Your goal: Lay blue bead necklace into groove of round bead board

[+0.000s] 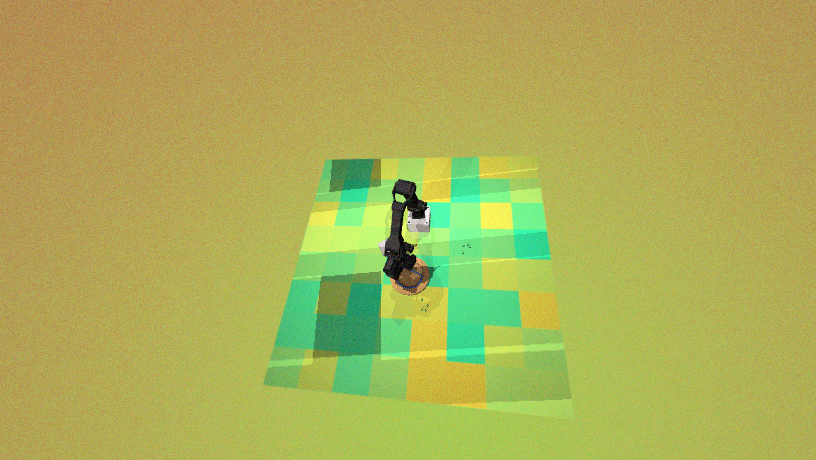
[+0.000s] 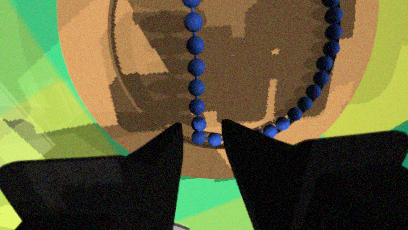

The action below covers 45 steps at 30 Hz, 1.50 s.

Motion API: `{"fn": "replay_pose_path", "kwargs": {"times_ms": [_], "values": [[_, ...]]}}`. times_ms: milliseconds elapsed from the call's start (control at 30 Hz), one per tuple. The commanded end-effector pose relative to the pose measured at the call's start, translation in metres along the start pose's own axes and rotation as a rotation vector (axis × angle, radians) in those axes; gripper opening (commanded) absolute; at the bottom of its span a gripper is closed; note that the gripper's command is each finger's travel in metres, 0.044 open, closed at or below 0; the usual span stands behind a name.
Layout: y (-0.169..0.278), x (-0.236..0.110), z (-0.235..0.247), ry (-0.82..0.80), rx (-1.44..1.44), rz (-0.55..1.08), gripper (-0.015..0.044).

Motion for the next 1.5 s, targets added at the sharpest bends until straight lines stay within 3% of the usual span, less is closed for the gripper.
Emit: {"fn": "replay_pose_path", "kwargs": {"times_ms": [0, 167, 333, 1467], "values": [[0.0001, 0.0088, 0.0014, -0.004, -0.004, 0.002, 0.012], [0.0001, 0.0098, 0.0015, -0.004, -0.004, 0.002, 0.012], [0.0001, 0.0072, 0.0011, -0.004, -0.001, 0.001, 0.0], [0.0001, 0.0067, 0.0011, -0.004, -0.001, 0.001, 0.0]]}}
Point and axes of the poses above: the point midway between the two fingers, 35 mm back from their tips, its own x axis out along the fingers, its own z axis across the jaws, y = z × x, the point moved 3 cm from there along -x, back along the fingers, and after that the axes turned 4 degrees about x, right-handed, at the moved point
